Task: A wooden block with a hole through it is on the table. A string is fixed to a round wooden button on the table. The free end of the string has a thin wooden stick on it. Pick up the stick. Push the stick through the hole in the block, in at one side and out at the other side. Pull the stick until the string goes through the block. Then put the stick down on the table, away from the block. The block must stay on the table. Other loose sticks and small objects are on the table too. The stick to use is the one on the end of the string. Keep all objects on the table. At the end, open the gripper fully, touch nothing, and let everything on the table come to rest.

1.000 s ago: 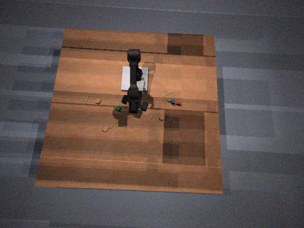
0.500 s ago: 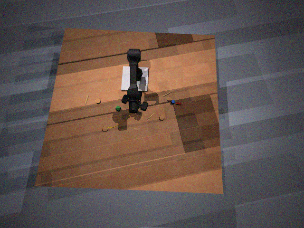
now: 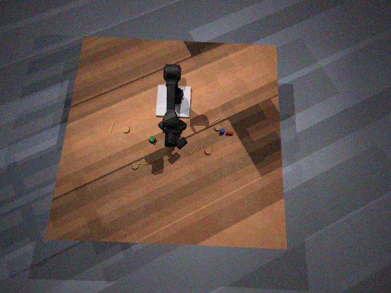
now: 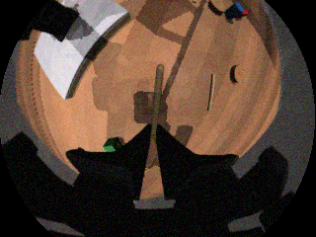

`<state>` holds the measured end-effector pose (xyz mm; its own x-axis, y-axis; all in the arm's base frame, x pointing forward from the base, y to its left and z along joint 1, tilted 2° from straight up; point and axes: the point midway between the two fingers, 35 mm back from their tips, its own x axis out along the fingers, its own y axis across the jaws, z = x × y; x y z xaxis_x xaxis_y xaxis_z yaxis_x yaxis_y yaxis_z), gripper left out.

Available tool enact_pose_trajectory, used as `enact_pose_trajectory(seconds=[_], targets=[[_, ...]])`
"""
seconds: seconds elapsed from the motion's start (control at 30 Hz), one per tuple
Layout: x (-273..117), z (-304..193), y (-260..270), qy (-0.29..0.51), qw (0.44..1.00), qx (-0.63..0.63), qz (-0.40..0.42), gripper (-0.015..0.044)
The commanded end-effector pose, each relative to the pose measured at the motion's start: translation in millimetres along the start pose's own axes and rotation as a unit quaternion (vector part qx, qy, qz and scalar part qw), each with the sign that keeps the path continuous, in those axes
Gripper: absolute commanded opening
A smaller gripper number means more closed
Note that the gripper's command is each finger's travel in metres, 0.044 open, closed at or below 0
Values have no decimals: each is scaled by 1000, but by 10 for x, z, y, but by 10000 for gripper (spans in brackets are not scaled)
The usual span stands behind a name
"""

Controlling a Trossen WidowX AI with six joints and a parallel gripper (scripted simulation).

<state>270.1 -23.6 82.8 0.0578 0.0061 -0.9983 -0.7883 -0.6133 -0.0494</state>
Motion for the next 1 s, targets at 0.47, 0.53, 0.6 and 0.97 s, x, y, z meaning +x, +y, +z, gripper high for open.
enact_pose_trajectory(seconds=[0.47,0.53,0.6,0.97], targets=[[-13,-143,-76,0,950,313,2,0],[-15,-157,-84,0,938,347,2,0],[-16,-172,-92,0,925,380,2,0],[-25,-252,-137,0,834,552,1,0]])
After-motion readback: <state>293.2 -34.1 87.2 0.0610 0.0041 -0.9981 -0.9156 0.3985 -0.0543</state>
